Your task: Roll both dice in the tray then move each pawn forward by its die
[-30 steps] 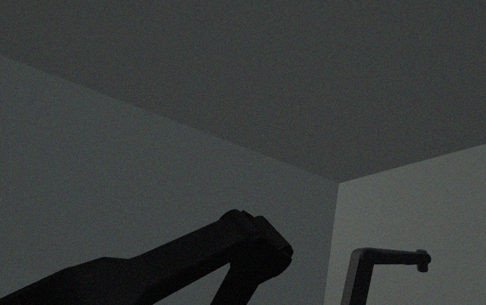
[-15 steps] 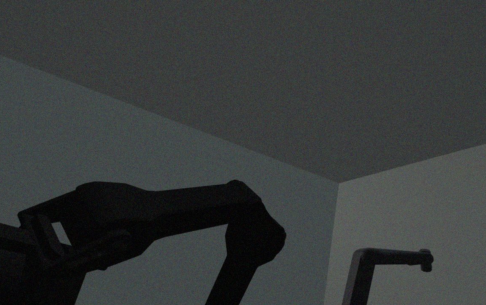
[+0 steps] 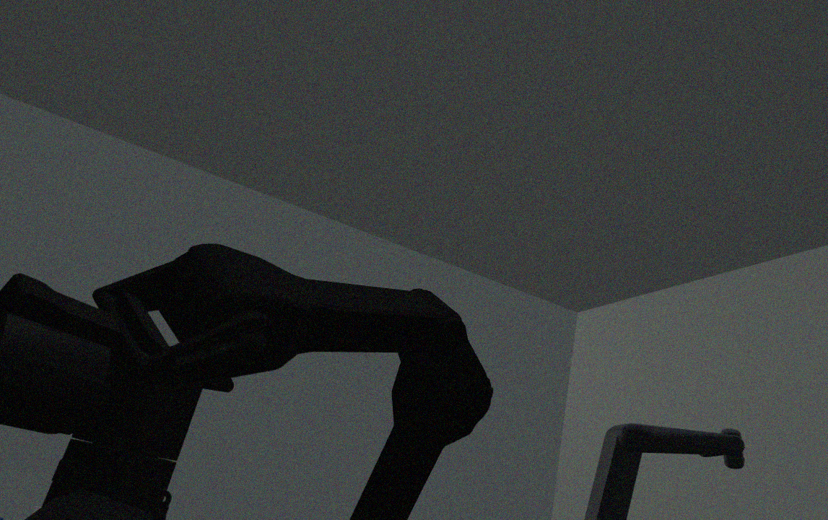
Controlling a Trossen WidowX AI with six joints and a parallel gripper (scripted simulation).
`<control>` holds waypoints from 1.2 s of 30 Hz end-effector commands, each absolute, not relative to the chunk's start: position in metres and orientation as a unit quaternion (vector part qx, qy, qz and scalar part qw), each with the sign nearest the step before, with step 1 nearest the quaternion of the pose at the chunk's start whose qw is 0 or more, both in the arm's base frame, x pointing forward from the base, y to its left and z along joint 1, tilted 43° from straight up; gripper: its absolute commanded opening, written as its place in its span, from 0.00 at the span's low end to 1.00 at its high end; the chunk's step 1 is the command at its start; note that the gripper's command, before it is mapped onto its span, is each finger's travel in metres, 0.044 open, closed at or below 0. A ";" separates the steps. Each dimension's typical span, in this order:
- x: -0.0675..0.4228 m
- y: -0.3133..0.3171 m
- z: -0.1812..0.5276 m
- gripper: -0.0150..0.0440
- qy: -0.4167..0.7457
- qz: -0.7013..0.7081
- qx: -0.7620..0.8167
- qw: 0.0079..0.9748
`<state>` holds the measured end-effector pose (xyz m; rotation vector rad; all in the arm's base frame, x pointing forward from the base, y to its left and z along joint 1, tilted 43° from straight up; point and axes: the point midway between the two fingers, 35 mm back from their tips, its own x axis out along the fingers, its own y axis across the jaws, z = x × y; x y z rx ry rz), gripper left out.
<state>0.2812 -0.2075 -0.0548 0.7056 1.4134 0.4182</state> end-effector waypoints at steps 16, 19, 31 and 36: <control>0.292 -0.149 -0.014 0.25 0.657 0.020 0.476 0.584; 0.292 -0.140 -0.009 0.25 0.657 -0.007 0.500 0.564; 0.288 -0.101 0.011 0.25 0.648 -0.112 0.585 0.475; 0.285 -0.085 0.019 0.25 0.639 -0.154 0.617 0.433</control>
